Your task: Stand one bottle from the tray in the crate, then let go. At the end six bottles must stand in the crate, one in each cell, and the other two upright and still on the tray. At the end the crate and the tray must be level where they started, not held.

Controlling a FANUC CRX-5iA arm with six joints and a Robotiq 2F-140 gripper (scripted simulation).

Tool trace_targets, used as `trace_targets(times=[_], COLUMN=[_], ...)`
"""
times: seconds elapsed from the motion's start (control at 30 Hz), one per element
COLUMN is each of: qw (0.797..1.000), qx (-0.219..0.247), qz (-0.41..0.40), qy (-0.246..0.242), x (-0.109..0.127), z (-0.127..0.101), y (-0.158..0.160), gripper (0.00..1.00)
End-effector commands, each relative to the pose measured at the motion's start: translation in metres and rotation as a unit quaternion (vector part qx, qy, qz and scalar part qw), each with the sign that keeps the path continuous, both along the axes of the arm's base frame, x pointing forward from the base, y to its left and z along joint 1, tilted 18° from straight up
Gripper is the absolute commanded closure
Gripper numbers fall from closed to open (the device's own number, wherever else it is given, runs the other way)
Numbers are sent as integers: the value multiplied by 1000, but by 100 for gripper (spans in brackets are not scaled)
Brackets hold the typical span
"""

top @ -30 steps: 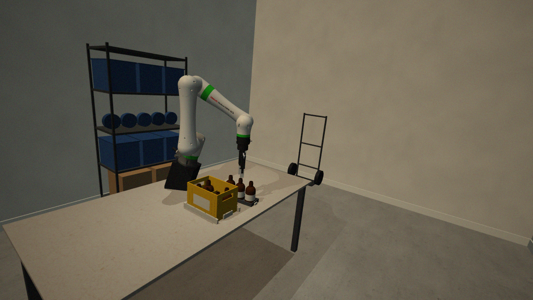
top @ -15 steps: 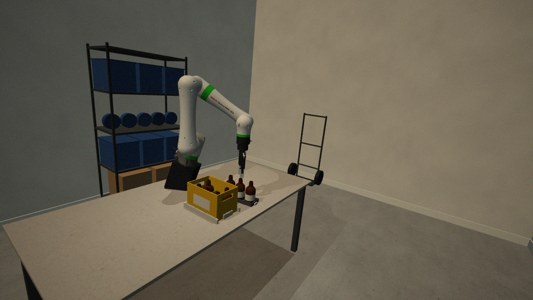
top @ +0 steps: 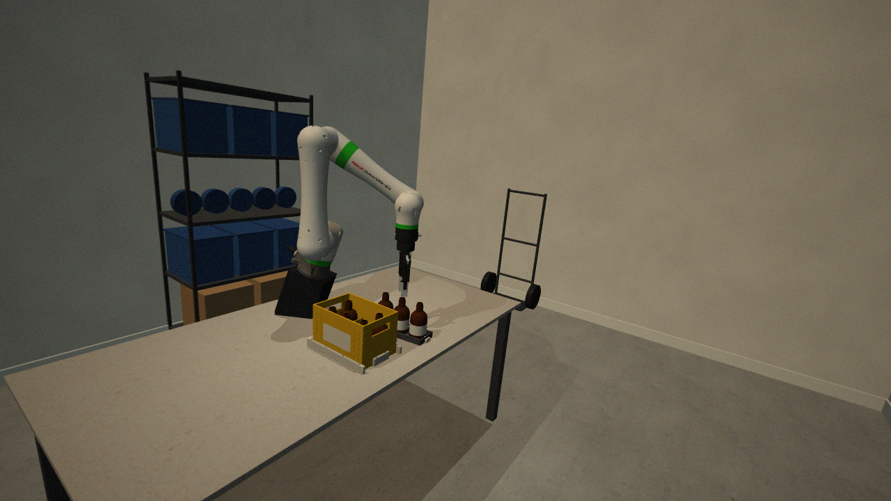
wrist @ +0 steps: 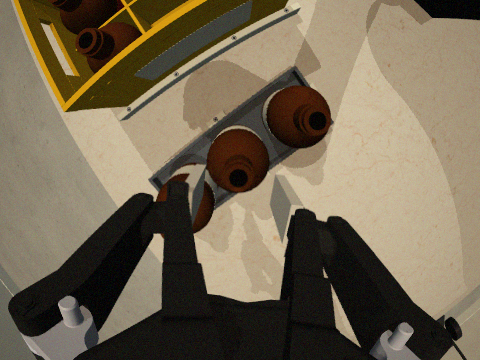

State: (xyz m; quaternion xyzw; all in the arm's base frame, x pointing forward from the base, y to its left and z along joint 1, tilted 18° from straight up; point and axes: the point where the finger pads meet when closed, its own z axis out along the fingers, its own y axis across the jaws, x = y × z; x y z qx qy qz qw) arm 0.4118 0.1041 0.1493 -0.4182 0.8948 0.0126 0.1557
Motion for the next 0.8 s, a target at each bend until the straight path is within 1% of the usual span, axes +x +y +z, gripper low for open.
trace_targets(times=[0.0, 0.77], qw=[1000, 1000], qx=[0, 0], qz=[0, 0], qy=[0, 0], x=[0, 1], z=[0, -3], y=[0, 0], gripper=[62, 62])
